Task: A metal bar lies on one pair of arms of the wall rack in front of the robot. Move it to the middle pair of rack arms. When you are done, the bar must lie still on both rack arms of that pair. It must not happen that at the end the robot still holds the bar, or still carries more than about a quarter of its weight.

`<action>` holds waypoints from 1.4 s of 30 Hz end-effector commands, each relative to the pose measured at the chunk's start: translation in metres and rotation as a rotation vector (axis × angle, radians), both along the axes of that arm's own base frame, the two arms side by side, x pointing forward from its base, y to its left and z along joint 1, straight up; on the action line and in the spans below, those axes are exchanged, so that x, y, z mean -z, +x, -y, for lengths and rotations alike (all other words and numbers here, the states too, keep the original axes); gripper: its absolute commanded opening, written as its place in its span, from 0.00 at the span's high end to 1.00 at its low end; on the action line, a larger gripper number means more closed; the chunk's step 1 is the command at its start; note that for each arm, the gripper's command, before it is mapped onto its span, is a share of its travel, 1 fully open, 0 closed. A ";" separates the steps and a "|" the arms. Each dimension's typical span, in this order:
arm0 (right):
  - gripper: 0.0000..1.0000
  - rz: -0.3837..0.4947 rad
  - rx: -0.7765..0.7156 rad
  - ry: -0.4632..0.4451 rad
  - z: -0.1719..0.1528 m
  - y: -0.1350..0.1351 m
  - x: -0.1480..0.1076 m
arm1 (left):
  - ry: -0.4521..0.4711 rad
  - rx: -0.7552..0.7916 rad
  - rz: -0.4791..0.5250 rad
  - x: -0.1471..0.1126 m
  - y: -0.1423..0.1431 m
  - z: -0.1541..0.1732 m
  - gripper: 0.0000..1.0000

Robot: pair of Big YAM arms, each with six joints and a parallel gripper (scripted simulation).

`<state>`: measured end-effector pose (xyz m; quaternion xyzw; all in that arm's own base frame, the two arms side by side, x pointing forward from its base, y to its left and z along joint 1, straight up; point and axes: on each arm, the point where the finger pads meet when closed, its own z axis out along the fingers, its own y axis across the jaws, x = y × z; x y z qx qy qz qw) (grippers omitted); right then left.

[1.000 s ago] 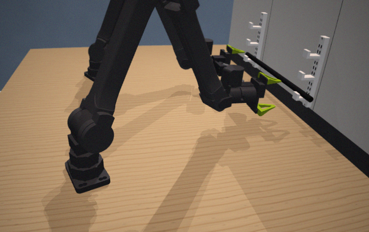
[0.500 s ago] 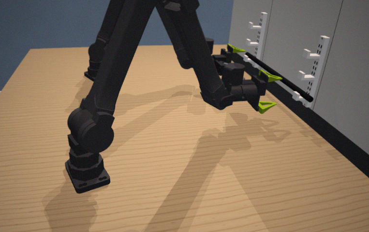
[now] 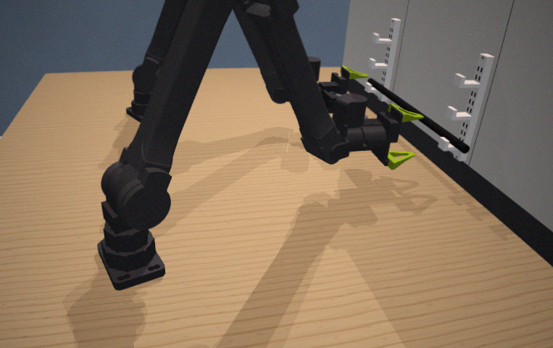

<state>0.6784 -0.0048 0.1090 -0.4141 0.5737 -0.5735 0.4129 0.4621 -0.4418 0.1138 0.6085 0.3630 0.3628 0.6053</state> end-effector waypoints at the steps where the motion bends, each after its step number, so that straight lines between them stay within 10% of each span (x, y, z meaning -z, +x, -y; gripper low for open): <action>1: 0.00 0.077 -0.005 0.006 -0.007 0.016 -0.039 | -0.045 0.009 0.048 -0.024 0.003 0.015 0.00; 42: 0.00 0.086 -0.005 0.008 -0.007 0.018 -0.054 | -0.050 0.010 0.052 -0.027 0.003 0.016 0.00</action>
